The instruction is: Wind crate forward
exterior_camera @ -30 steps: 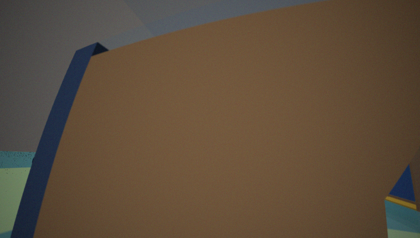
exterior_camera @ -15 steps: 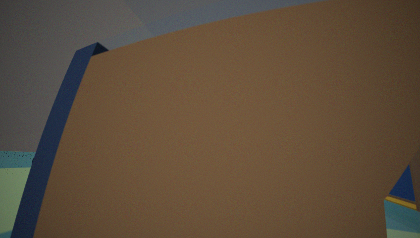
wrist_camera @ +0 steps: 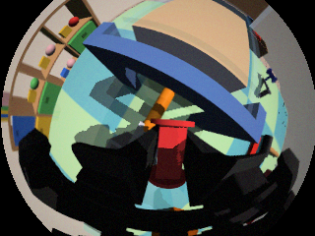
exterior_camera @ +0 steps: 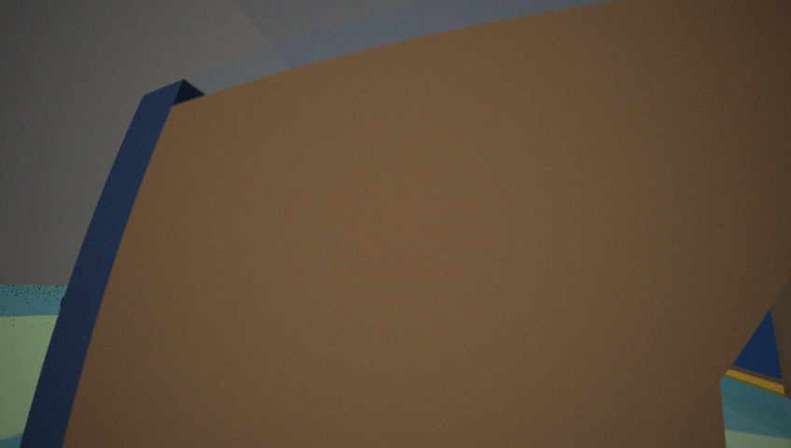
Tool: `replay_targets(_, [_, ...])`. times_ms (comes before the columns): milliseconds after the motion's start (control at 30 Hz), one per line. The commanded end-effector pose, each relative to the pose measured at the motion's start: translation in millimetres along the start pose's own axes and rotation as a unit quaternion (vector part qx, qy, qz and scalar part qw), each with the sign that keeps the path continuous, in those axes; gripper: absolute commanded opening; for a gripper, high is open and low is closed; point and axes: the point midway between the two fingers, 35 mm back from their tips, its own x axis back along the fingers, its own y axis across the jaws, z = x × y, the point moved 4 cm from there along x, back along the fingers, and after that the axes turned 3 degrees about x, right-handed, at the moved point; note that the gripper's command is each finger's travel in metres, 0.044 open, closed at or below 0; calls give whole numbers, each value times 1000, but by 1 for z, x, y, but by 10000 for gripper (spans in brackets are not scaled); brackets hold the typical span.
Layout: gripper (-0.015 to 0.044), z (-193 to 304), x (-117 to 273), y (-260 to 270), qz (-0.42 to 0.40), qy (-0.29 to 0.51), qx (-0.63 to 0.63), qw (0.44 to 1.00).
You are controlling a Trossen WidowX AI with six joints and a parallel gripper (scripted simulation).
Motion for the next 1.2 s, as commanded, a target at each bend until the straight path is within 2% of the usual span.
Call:
replay_targets(0, [0, -5, -3, 10, -13, -1, -7, 1000])
replay_targets(1167, [0, -23, -8, 49, -14, -2, -7, 1000])
